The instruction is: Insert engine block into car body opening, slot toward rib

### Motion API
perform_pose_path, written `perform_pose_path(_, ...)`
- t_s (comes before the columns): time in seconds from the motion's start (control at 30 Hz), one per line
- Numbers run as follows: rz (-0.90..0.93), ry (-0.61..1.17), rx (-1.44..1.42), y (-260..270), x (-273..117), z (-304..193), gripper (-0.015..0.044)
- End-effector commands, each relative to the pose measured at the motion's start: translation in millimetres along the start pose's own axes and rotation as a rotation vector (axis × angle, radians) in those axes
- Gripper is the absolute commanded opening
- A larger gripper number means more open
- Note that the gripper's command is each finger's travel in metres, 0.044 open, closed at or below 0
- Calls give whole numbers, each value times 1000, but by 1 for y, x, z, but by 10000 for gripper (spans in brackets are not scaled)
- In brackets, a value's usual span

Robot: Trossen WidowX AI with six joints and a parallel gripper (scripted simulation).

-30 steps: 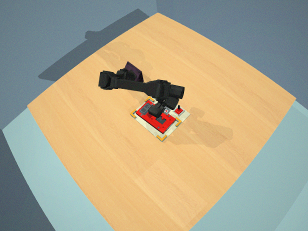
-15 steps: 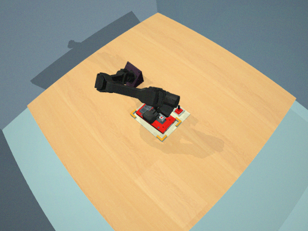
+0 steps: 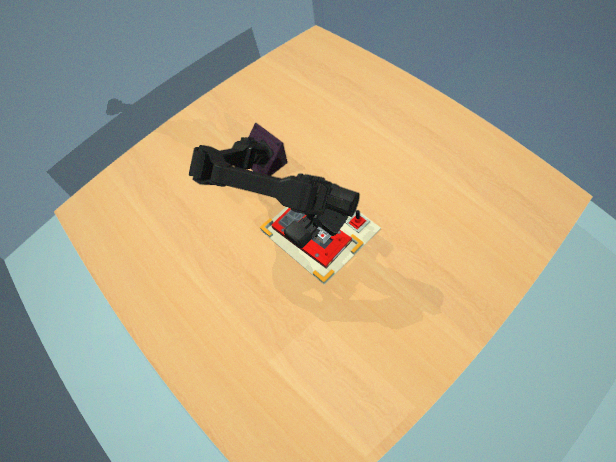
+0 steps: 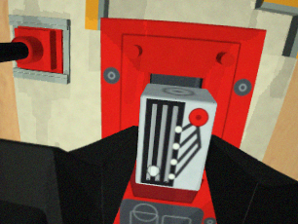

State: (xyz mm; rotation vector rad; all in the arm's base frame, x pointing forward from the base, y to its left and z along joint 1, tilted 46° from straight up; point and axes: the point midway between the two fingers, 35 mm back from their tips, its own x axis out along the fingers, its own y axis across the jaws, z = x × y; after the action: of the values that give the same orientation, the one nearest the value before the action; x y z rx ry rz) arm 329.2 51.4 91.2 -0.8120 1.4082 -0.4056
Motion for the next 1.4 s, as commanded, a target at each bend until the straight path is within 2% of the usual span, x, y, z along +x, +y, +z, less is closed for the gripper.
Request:
perform_pose_path(0.0,-6,-2,-12,-1,0,0,158)
perform_pose_path(1.37,-6,-2,-20,-2,0,1,158)
